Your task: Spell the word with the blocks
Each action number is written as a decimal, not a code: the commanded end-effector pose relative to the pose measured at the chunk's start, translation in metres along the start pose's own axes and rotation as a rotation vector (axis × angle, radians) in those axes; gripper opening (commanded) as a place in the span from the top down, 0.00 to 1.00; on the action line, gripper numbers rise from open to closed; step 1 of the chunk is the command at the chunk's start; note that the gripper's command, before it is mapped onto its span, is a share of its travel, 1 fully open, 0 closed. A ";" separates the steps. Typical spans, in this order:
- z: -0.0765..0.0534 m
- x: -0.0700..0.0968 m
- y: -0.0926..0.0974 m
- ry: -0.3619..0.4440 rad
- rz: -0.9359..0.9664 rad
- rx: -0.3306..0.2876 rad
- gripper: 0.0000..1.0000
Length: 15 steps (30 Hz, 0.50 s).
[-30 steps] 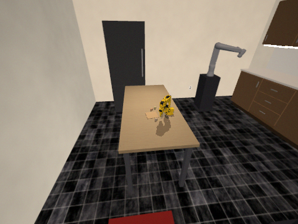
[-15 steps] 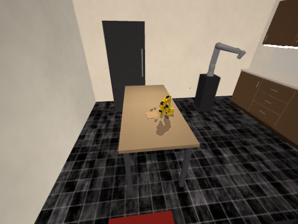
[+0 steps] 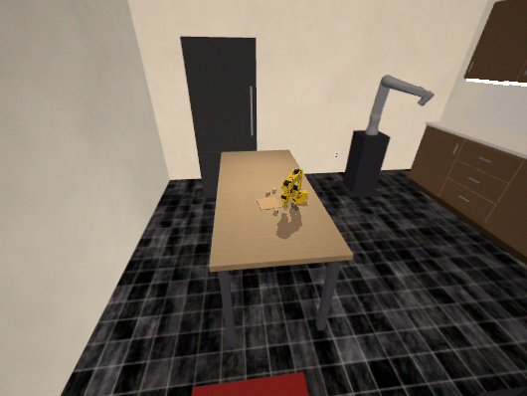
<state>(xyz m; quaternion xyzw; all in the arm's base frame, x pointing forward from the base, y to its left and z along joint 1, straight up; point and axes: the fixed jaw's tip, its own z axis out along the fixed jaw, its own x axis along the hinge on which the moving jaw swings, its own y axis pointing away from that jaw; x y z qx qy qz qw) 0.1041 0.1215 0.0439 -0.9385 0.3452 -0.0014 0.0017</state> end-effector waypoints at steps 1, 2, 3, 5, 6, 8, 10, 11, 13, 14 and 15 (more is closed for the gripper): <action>-0.006 0.000 -0.007 -0.001 0.000 0.053 1.00; -0.006 0.000 -0.007 -0.001 0.000 0.053 1.00; -0.006 0.000 -0.007 -0.001 0.000 0.053 1.00; -0.005 0.000 -0.007 -0.001 0.000 0.053 1.00; -0.005 0.000 -0.007 -0.001 0.000 0.053 1.00; -0.004 0.000 -0.007 -0.001 0.000 0.053 1.00; -0.002 0.000 -0.007 -0.001 0.000 0.053 1.00; -0.002 0.000 -0.007 -0.001 0.000 0.053 1.00; 0.000 0.000 -0.007 -0.001 0.000 0.053 1.00; 0.000 0.000 -0.007 -0.001 0.000 0.053 1.00; 0.000 0.000 -0.007 -0.001 0.000 0.053 1.00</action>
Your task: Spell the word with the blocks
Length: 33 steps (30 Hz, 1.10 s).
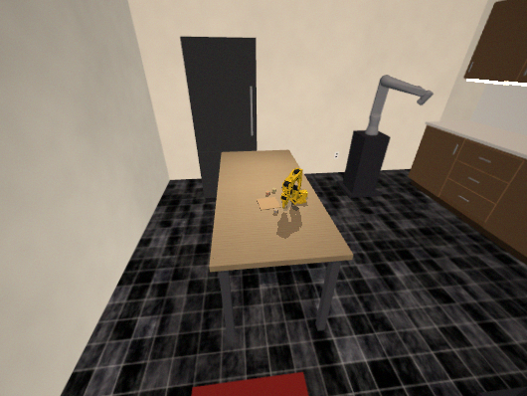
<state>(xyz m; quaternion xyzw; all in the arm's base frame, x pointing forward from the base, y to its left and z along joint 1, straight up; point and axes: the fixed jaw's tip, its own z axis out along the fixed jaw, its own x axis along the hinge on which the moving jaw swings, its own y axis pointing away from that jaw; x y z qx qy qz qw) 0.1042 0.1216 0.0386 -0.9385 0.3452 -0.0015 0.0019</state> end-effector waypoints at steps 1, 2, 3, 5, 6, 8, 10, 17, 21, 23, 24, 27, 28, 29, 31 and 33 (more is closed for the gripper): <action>-0.005 0.000 -0.007 -0.001 0.000 0.053 1.00; -0.005 0.000 -0.007 -0.001 0.000 0.053 1.00; -0.005 0.000 -0.007 -0.001 0.000 0.053 1.00; -0.005 0.000 -0.007 -0.001 0.000 0.053 1.00; -0.005 0.000 -0.007 -0.001 0.000 0.053 1.00; -0.004 0.000 -0.007 -0.001 0.000 0.053 1.00; -0.003 0.000 -0.007 -0.001 0.000 0.053 1.00; 0.001 0.000 -0.007 -0.001 0.000 0.053 1.00; 0.001 0.000 -0.007 -0.001 0.000 0.053 1.00; 0.001 0.000 -0.007 -0.001 0.000 0.053 1.00; 0.001 0.000 -0.007 -0.001 0.000 0.053 1.00; 0.003 0.000 -0.007 -0.001 0.000 0.053 1.00; 0.004 0.000 -0.007 -0.001 0.000 0.053 1.00; 0.004 0.000 -0.007 -0.001 0.000 0.053 1.00; 0.006 0.000 -0.007 -0.001 0.000 0.053 1.00; 0.007 0.000 -0.007 -0.001 0.000 0.053 1.00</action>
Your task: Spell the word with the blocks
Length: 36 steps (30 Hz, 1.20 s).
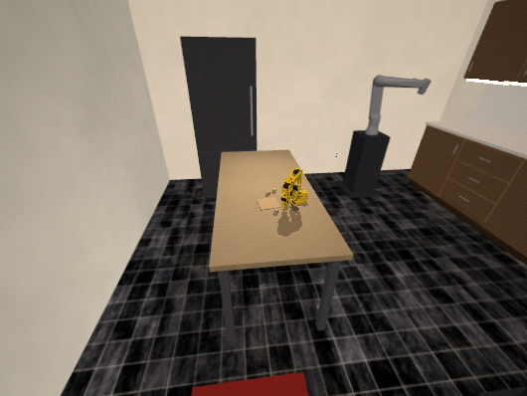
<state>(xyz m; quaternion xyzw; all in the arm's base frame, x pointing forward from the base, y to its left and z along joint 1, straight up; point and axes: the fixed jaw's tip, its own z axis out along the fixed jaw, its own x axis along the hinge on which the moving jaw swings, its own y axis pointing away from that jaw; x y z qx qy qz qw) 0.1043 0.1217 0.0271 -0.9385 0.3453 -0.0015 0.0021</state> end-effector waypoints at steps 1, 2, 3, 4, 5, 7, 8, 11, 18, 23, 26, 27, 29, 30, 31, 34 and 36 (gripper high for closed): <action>-0.005 0.000 -0.007 -0.001 0.000 0.052 1.00; -0.004 0.000 -0.007 -0.001 0.000 0.052 1.00; -0.004 0.000 -0.007 -0.001 0.000 0.052 1.00; -0.004 0.000 -0.007 -0.001 0.000 0.052 1.00; -0.004 0.000 -0.007 -0.001 0.000 0.052 1.00; -0.004 0.000 -0.007 -0.001 0.000 0.052 1.00; -0.004 0.000 -0.007 -0.001 0.000 0.052 1.00; -0.002 0.000 -0.007 -0.001 0.000 0.052 1.00; 0.002 0.000 -0.008 -0.001 0.000 0.052 1.00; 0.002 0.000 -0.008 -0.001 0.000 0.052 1.00; 0.002 0.000 -0.008 -0.001 0.000 0.052 1.00; 0.003 0.000 -0.008 -0.001 0.000 0.052 1.00; 0.004 0.000 -0.008 -0.001 0.000 0.052 1.00; 0.004 0.000 -0.008 -0.001 0.000 0.052 1.00; 0.005 0.000 -0.008 -0.001 0.000 0.052 1.00; 0.006 0.000 -0.008 -0.001 0.000 0.052 1.00; 0.006 0.000 -0.008 -0.001 0.000 0.052 1.00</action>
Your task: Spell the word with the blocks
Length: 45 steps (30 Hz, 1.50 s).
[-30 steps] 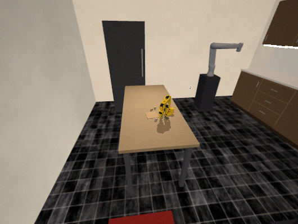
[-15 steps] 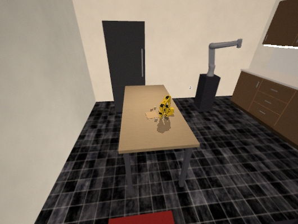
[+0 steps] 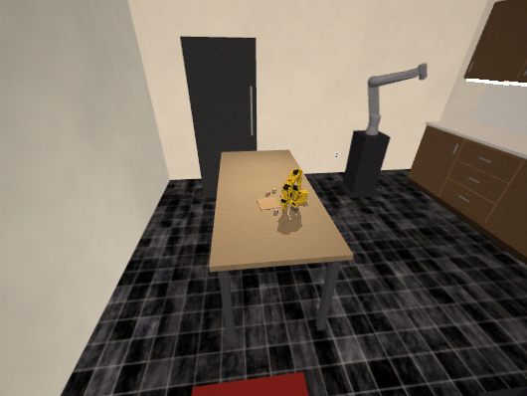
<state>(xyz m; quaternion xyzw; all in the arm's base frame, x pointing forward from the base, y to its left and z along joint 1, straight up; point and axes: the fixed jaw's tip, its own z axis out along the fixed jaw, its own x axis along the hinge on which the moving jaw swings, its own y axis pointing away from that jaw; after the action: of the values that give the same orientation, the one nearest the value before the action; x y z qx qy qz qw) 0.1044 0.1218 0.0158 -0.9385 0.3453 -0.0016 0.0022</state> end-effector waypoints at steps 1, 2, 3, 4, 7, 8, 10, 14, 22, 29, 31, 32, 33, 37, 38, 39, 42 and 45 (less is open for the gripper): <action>-0.005 0.000 -0.008 -0.001 0.000 0.052 1.00; -0.005 0.000 -0.008 -0.001 0.000 0.052 1.00; -0.005 0.000 -0.008 -0.001 0.000 0.052 1.00; -0.005 0.000 -0.008 -0.001 0.000 0.052 1.00; -0.005 0.000 -0.008 -0.001 0.000 0.052 0.98; -0.005 0.000 -0.008 -0.001 0.000 0.052 0.97; -0.005 0.000 -0.008 -0.001 0.000 0.052 0.94; -0.005 0.000 -0.008 -0.001 0.000 0.052 0.88; -0.005 0.000 -0.008 -0.001 0.000 0.052 0.86; -0.005 0.000 -0.008 -0.001 0.000 0.052 0.83; -0.005 0.000 -0.008 -0.001 0.000 0.052 0.81; -0.005 0.000 -0.008 -0.001 0.000 0.052 0.80; -0.005 0.000 -0.008 -0.001 0.000 0.052 0.79; -0.005 0.000 -0.008 -0.001 0.000 0.052 0.76; -0.005 0.000 -0.008 -0.001 0.000 0.052 0.75; -0.005 0.000 -0.008 -0.001 0.000 0.052 0.74; -0.005 0.000 -0.008 -0.001 0.000 0.052 0.71; -0.005 0.000 -0.008 -0.001 0.000 0.052 0.68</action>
<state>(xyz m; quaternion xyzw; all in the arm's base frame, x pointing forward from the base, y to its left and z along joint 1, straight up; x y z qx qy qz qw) 0.1045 0.1219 0.0150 -0.9385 0.3453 -0.0016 0.0025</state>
